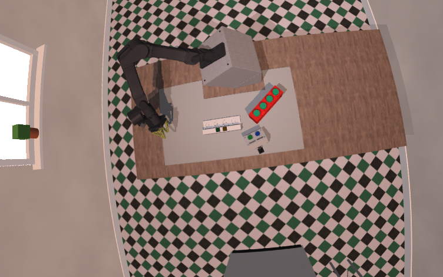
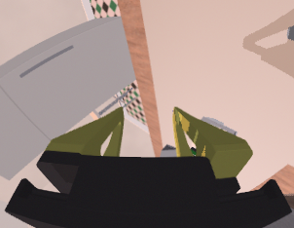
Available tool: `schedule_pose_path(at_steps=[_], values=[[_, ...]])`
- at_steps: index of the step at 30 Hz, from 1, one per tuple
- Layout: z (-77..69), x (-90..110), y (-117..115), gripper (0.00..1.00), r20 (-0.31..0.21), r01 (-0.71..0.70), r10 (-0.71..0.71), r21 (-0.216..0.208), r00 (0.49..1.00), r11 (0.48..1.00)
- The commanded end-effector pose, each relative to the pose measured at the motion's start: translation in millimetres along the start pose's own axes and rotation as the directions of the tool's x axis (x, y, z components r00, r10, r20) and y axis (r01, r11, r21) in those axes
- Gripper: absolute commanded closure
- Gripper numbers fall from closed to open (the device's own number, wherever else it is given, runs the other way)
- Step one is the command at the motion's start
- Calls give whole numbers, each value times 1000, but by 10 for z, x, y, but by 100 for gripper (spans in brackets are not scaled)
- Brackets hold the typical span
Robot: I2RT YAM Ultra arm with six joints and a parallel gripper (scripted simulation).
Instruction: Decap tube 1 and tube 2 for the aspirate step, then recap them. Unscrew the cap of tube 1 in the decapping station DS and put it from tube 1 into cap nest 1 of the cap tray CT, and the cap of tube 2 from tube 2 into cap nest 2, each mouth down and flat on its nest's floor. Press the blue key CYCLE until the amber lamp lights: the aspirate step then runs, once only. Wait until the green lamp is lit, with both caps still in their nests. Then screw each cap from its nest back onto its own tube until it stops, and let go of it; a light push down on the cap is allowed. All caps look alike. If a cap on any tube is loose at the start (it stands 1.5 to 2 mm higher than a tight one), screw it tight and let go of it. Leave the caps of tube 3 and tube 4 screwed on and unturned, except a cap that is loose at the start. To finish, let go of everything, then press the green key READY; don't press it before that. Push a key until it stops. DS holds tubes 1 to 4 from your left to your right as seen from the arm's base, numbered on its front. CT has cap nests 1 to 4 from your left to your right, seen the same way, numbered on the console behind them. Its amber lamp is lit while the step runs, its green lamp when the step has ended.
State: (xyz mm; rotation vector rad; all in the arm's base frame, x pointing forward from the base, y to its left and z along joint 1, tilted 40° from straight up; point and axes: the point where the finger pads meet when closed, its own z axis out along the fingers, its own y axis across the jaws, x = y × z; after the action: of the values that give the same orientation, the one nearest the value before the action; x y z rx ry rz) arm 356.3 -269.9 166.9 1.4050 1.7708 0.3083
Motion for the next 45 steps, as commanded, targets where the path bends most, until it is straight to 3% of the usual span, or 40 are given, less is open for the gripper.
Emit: schedule_pose_path(at_steps=[1,9,14,16,21,26,31,34,39,43,45], values=[[-22,-15,43,51,6,6,-6,-10,1000,1000],[-22,-15,43,51,6,6,-6,-10,1000,1000],[113,218,48,51,-57,125,-123,35,991,992],[177,294,64,51,-58,125,-123,35,991,992],[301,513,50,51,-136,248,-237,76,962,966],[375,644,42,51,-136,248,-236,76,962,966],[477,874,17,51,-219,379,-351,102,911,920],[537,1008,3,51,-219,378,-350,102,911,920],[616,1245,-33,51,-302,511,-461,112,835,852],[648,1339,-47,51,-302,511,-460,112,835,852],[672,1435,-66,51,-333,562,-502,111,798,820]])
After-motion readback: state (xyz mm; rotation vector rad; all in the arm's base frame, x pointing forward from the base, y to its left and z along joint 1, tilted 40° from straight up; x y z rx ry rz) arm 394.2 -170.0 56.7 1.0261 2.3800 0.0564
